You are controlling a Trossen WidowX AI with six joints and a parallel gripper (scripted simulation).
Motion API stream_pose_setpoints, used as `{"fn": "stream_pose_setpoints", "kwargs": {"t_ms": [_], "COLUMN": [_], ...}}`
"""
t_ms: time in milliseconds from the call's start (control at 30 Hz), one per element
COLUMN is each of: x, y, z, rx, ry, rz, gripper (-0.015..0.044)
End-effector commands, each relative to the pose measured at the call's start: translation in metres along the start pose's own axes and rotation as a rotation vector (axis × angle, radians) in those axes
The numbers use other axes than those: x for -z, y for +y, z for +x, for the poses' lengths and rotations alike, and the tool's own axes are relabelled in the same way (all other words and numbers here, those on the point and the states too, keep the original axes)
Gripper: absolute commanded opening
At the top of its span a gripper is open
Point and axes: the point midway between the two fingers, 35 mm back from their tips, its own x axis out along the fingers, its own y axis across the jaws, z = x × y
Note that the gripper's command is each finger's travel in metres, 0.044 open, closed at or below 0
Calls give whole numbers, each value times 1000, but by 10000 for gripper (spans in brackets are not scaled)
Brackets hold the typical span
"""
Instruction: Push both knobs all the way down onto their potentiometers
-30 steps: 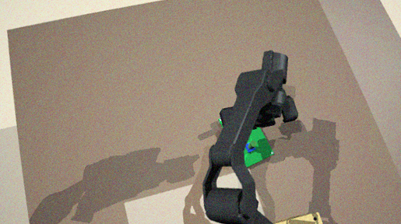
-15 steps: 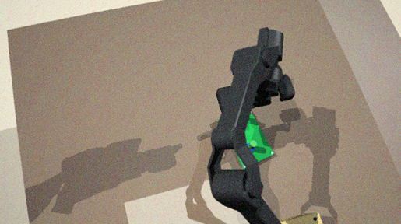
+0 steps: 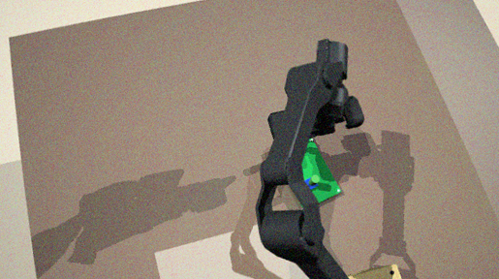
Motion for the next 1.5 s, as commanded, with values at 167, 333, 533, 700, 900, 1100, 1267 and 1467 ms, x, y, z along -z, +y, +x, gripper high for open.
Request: {"fn": "stream_pose_setpoints", "kwargs": {"t_ms": [167,333,533,700,900,1100,1267,1467], "x": [2,2,2,2,2,2,2,2], "y": [1,1,1,1,1,1,1,1], "z": [15,15,14,16,17,19,20,21], "rx": [-8,-8,-8,-8,-8,-8,-8,-8], "ry": [4,4,4,4,4,4,4,4], "rz": [9,9,9,9,9,9,9,9], "gripper": [0,0,0,0,0,0,0,0]}}
